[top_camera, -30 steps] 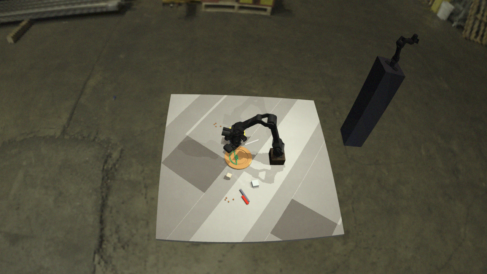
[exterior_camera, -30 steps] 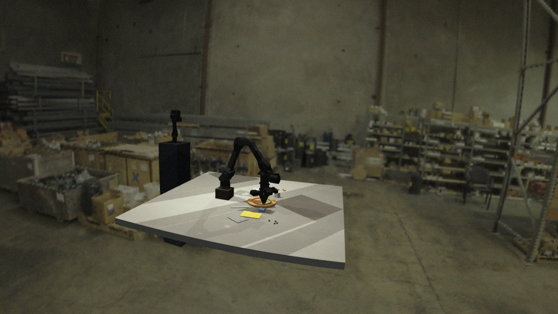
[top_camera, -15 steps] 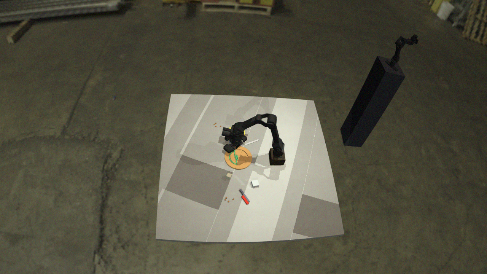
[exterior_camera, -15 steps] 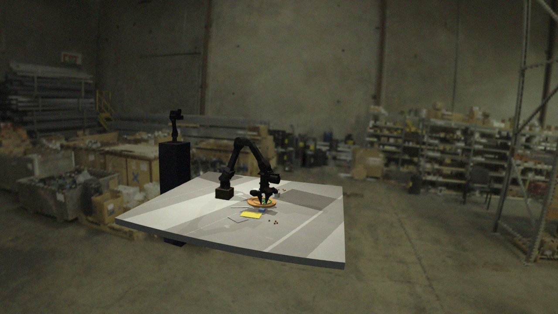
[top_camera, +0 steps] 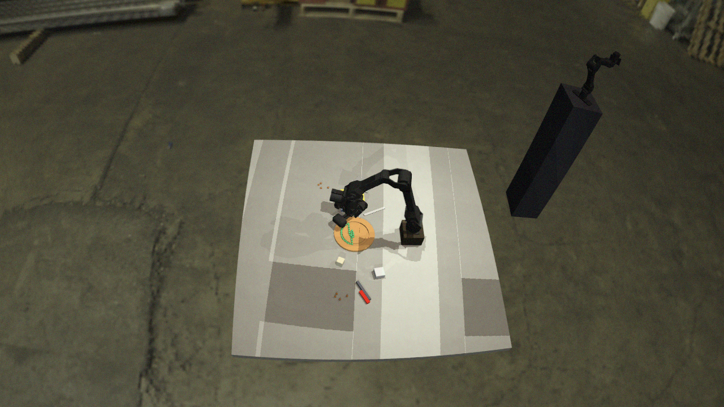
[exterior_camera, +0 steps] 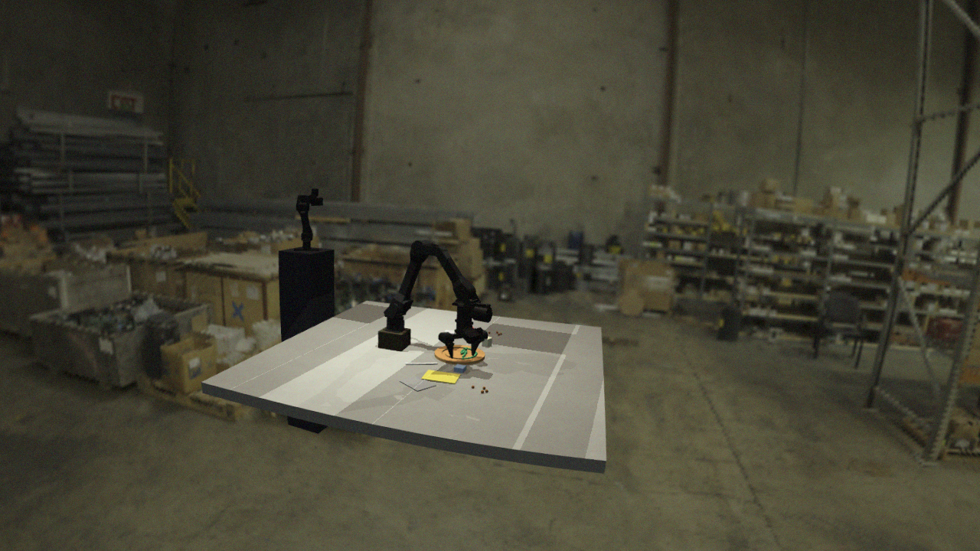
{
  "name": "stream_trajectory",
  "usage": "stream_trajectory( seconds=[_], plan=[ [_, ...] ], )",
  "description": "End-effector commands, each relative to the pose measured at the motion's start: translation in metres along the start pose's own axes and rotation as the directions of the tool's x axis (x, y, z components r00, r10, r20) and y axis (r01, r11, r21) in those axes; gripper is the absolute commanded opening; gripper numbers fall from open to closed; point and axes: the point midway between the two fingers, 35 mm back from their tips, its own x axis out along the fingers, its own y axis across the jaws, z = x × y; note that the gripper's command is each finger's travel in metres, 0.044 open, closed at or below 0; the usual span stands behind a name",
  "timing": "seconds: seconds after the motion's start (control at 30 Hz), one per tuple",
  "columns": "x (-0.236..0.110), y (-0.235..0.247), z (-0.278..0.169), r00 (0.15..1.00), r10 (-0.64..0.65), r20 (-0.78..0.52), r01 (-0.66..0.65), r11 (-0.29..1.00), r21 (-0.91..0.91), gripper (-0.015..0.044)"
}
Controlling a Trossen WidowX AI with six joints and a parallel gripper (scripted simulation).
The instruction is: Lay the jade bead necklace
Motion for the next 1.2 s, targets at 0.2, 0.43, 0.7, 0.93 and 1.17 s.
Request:
stream_trajectory(
  seconds=[0.2,0.43,0.7,0.93,1.17],
  plan=[
    [-0.001,0.001,0.001,1.000,0.002,0.000,-0.002,1.000,-0.003,0.0440],
    [-0.001,0.001,0.001,1.000,0.002,0.000,-0.002,1.000,-0.003,0.0440],
    [-0.001,0.001,0.001,1.000,0.002,0.000,-0.002,1.000,-0.003,0.0440],
    [-0.012,0.027,-0.026,1.000,0.004,-0.002,-0.005,0.806,-0.592,0.0256],
    [-0.026,0.054,-0.064,1.000,0.007,-0.005,-0.006,0.123,-0.992,0.0120]
  ],
)
